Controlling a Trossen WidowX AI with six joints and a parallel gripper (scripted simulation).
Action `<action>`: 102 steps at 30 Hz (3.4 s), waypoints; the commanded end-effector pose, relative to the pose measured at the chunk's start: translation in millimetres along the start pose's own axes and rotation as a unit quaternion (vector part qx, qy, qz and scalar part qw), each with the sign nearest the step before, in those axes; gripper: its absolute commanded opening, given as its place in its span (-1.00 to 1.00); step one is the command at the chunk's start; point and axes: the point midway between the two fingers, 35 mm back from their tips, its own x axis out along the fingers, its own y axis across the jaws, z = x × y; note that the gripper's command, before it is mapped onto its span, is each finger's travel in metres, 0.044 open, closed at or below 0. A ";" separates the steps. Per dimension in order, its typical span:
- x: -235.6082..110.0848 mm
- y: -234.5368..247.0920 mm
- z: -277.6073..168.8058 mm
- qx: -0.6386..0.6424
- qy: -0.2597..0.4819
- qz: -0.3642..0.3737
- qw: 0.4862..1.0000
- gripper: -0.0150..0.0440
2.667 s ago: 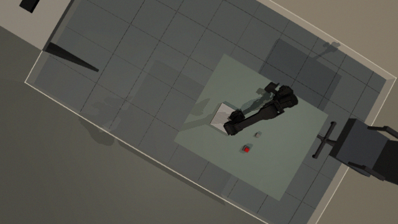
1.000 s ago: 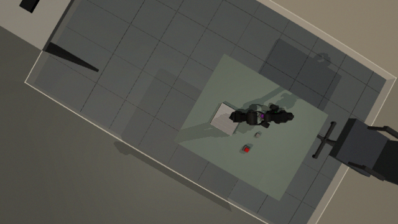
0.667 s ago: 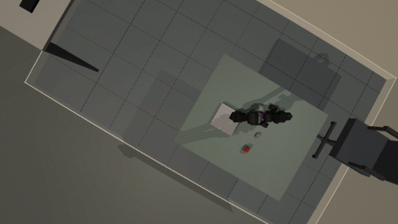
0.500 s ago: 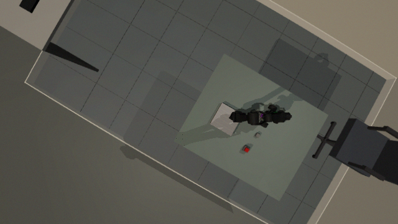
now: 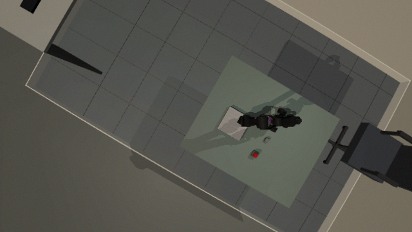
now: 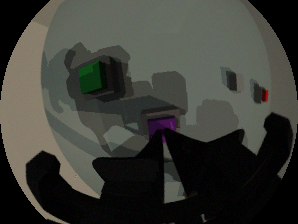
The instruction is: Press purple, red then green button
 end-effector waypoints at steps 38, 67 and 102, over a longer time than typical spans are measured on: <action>-99.1 -162.6 64.3 0.014 -0.011 -0.017 1.000 -0.42; -39.3 -330.5 23.4 0.002 0.000 -0.020 1.000 -0.42; -5.3 -331.7 23.2 0.002 0.000 -0.020 1.000 -0.42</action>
